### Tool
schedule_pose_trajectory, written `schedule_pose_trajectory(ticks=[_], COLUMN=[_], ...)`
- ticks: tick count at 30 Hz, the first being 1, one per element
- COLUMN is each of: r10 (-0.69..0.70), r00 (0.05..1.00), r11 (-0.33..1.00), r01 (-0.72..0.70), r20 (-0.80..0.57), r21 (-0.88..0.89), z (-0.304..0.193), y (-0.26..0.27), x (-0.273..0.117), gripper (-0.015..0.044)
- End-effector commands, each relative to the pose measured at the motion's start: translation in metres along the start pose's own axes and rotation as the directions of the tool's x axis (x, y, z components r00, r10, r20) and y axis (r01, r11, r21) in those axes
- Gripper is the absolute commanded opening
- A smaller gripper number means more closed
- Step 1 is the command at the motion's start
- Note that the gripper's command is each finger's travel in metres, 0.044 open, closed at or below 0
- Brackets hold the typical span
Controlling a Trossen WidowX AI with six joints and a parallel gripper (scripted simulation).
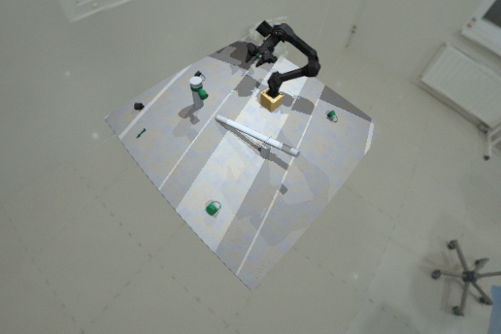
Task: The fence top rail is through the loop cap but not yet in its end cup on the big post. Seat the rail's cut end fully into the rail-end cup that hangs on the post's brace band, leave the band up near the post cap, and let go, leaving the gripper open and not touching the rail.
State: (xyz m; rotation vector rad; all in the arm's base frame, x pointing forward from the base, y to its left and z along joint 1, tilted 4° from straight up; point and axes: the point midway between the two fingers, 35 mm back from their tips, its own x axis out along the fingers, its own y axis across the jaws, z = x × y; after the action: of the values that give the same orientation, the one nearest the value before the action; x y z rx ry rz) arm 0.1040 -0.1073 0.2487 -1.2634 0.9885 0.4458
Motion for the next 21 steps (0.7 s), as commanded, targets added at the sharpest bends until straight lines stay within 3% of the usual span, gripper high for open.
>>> schedule_pose_trajectory(ticks=[1,7,14,21], r10=[0.002,0.053,0.099,0.11], r00=[1.0,0.997,0.989,0.986], r11=[1.0,0.946,0.727,0.583], r01=[-0.002,-0.07,-0.148,-0.167], r20=[0.002,0.063,0.111,0.126], r21=[0.01,0.316,0.67,0.795], z=[0.0,-0.002,0.018,0.036], y=[-0.001,-0.025,-0.06,-0.075], x=[0.001,0.032,0.081,0.104], gripper=[0.0426,0.044,0.044,0.044])
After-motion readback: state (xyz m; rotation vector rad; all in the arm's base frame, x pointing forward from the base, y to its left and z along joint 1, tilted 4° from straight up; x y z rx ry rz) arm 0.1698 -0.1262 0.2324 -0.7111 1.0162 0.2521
